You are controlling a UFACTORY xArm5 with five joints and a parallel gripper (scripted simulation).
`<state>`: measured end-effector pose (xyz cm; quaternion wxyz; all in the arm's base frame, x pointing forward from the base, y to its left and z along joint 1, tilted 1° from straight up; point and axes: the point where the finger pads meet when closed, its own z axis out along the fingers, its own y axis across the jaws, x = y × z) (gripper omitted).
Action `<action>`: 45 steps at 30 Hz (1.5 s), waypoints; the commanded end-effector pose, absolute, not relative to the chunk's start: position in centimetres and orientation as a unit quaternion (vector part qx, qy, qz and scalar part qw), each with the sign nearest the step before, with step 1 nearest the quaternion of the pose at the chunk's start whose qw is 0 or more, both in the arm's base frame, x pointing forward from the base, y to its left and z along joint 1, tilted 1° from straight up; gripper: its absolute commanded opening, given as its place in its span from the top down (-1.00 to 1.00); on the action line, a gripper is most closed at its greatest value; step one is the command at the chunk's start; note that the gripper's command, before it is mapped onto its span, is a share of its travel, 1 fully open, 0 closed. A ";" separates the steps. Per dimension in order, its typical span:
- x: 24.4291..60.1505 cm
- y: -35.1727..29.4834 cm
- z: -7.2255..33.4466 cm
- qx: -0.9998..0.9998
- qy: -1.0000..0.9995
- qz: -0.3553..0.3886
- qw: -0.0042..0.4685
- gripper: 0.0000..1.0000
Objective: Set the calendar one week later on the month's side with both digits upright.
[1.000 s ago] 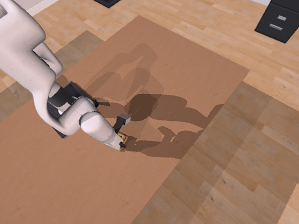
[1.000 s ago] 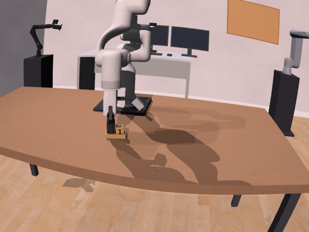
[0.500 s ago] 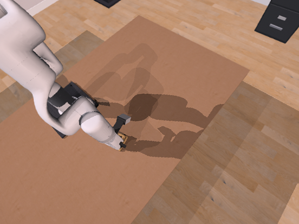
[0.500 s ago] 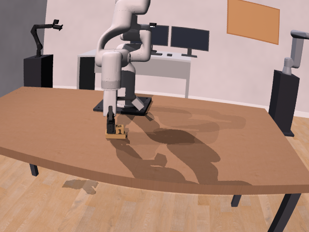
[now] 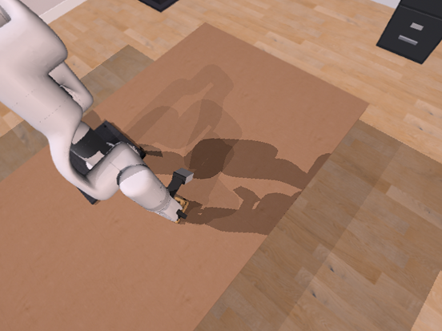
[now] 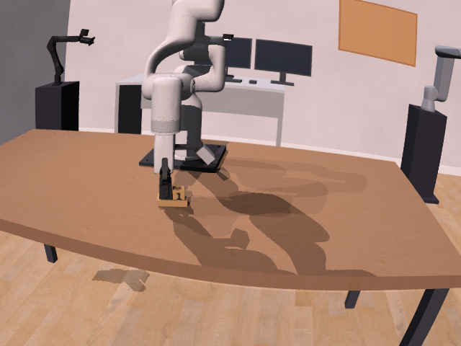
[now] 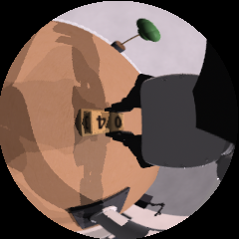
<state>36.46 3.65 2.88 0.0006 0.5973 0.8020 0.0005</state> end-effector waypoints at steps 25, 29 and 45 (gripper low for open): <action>36.6 3.7 4.4 0.597 0.802 0.002 0.002 0.01; 36.6 3.7 6.3 0.597 0.802 0.002 0.002 0.01; 36.5 3.8 11.8 0.597 0.802 0.002 0.002 0.01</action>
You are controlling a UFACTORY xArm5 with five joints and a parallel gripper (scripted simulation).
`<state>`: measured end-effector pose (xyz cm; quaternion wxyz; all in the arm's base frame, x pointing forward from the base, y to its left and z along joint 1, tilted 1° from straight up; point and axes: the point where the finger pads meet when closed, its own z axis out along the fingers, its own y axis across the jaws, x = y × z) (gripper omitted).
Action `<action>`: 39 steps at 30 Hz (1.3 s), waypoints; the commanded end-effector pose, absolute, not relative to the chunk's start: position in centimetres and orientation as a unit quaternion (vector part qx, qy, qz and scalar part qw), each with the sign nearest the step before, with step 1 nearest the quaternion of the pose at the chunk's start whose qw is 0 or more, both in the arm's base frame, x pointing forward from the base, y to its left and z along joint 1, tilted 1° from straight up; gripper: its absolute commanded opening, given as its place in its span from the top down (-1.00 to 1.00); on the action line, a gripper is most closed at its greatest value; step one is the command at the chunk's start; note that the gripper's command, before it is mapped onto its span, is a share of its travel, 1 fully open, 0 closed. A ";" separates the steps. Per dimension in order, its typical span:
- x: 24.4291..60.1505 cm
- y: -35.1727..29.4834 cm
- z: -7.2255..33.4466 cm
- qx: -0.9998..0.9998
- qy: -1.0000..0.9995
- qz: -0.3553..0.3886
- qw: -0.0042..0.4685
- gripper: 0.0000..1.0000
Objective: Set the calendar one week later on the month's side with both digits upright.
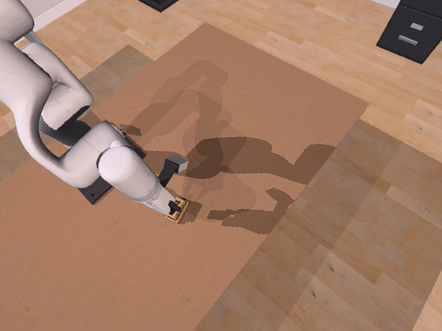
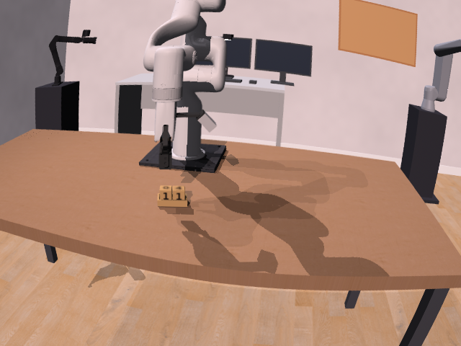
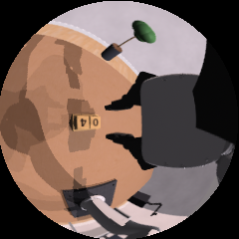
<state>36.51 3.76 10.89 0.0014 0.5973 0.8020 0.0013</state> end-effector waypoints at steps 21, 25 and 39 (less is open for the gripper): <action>36.5 3.8 11.9 0.597 0.802 0.002 0.002 -1.00; 36.5 3.8 11.9 0.597 0.802 0.002 0.002 -1.00; 36.5 3.8 14.0 0.597 0.802 0.002 0.002 -1.00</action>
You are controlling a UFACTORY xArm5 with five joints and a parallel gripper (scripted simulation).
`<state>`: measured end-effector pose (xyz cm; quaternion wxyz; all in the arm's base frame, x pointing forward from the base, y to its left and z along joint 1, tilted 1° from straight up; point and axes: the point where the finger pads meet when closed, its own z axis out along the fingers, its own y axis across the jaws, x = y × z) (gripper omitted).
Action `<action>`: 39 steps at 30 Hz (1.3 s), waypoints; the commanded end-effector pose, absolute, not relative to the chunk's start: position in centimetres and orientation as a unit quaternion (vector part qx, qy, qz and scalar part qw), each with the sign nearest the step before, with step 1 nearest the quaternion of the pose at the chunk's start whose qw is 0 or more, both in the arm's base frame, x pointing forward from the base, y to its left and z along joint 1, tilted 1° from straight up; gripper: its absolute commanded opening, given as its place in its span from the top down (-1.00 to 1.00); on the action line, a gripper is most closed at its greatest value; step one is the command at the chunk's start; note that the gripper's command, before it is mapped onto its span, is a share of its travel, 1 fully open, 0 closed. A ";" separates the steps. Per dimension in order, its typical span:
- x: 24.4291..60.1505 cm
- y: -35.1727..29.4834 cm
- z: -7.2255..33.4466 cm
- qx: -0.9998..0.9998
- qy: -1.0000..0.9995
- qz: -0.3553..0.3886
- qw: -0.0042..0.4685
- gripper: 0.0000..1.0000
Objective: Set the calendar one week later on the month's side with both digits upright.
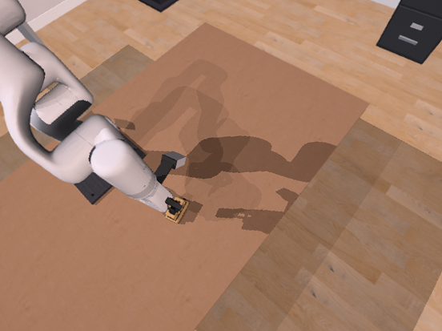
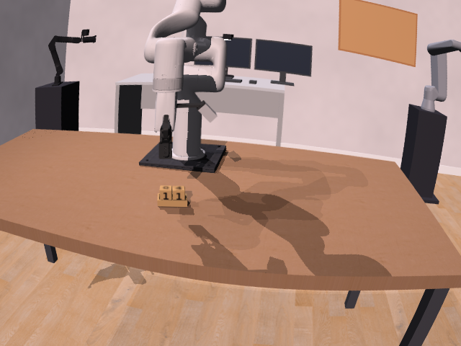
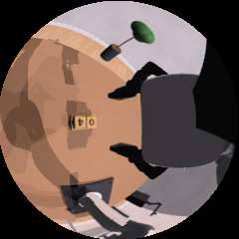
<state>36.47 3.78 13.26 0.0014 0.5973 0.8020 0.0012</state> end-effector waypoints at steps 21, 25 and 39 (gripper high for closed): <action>36.5 3.9 18.8 0.597 0.802 0.002 0.002 -1.00; 36.5 3.9 18.8 0.597 0.802 0.002 0.002 -1.00; 36.5 3.9 18.8 0.597 0.802 0.002 0.002 -1.00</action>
